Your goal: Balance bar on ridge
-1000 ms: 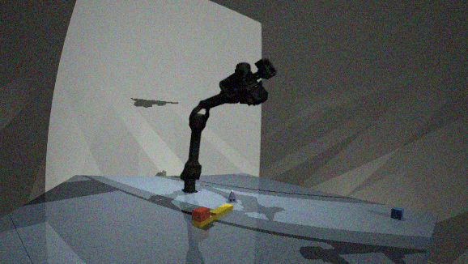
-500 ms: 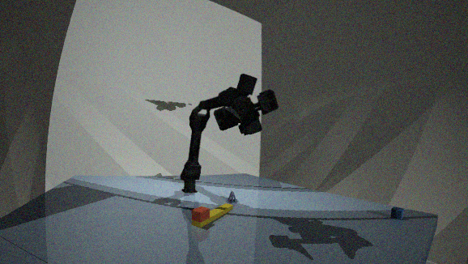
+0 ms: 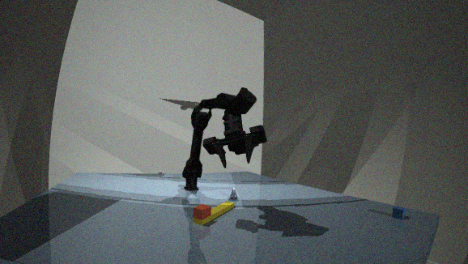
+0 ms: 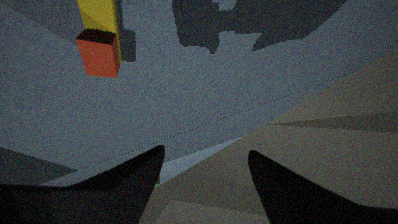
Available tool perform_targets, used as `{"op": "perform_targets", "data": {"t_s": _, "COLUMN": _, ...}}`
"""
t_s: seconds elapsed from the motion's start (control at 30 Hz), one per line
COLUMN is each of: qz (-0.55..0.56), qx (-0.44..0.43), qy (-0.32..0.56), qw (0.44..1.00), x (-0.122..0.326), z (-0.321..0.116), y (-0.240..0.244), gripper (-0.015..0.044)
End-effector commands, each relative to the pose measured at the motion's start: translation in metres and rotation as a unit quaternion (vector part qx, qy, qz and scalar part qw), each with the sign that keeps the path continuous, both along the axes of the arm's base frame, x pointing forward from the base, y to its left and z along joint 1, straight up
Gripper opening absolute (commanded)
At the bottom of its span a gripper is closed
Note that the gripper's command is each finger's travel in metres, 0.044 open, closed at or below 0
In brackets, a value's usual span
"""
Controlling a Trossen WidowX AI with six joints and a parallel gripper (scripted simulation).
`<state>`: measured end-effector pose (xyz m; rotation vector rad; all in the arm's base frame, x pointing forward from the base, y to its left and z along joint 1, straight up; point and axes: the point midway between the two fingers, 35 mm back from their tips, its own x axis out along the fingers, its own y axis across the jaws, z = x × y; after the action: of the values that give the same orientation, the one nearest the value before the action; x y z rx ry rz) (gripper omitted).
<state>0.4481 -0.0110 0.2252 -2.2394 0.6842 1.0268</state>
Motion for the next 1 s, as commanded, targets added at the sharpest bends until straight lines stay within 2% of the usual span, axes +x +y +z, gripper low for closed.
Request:
{"op": "perform_targets", "data": {"t_s": 0.0, "qz": -0.011, "qx": 0.029, "qy": 0.063, "qw": 0.998, "x": -0.019, "z": -0.024, "y": -0.002, "gripper": 0.0315}}
{"op": "perform_targets", "data": {"t_s": 0.43, "qz": -0.081, "qx": 0.136, "qy": 0.275, "qw": 0.948, "x": -0.100, "z": -0.074, "y": -0.002, "gripper": 0.0315}}
{"op": "perform_targets", "data": {"t_s": 0.67, "qz": -0.082, "qx": 0.137, "qy": 0.278, "qw": 0.947, "x": -0.100, "z": -0.081, "y": -0.002, "gripper": 0.0315}}
{"op": "perform_targets", "data": {"t_s": 0.97, "qz": -0.082, "qx": 0.137, "qy": 0.278, "qw": 0.947, "x": -0.098, "z": -0.140, "y": -0.002, "gripper": 0.0315}}
